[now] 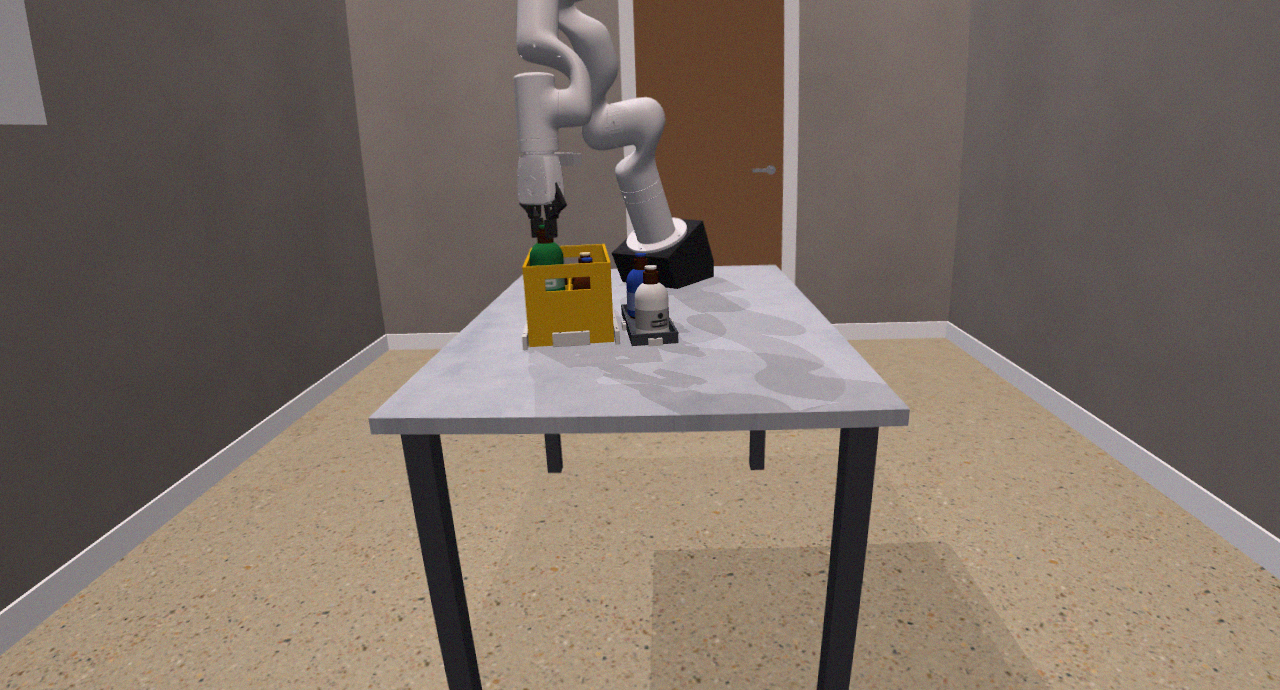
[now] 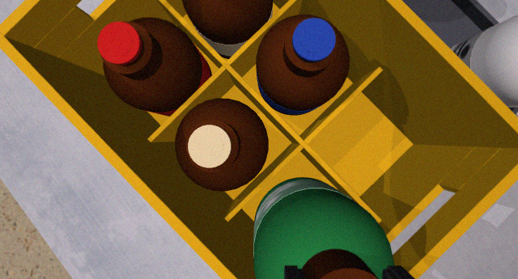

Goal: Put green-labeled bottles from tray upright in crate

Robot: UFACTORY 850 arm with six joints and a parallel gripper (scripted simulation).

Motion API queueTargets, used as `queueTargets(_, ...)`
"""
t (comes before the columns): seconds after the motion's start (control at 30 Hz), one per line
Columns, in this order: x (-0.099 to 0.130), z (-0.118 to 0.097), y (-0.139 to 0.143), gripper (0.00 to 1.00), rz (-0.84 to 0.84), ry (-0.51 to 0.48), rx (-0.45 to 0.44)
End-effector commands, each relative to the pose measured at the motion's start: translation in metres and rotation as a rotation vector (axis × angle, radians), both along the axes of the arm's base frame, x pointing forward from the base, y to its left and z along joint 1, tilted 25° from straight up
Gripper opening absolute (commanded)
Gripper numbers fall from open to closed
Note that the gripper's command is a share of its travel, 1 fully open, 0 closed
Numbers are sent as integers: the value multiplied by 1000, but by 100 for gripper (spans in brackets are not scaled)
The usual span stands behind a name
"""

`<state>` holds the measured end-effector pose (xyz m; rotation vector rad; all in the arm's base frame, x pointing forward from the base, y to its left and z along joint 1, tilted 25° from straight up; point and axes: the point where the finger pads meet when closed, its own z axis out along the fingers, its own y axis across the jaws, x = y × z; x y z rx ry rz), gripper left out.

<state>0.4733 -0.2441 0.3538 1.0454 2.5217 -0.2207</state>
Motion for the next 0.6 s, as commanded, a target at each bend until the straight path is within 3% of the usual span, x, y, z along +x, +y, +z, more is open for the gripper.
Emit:
queueTargets(0.0, 2, -3, -1, 0, 0, -2, -1)
queueTargets(0.57, 7, -20, -7, 0, 0, -2, -1)
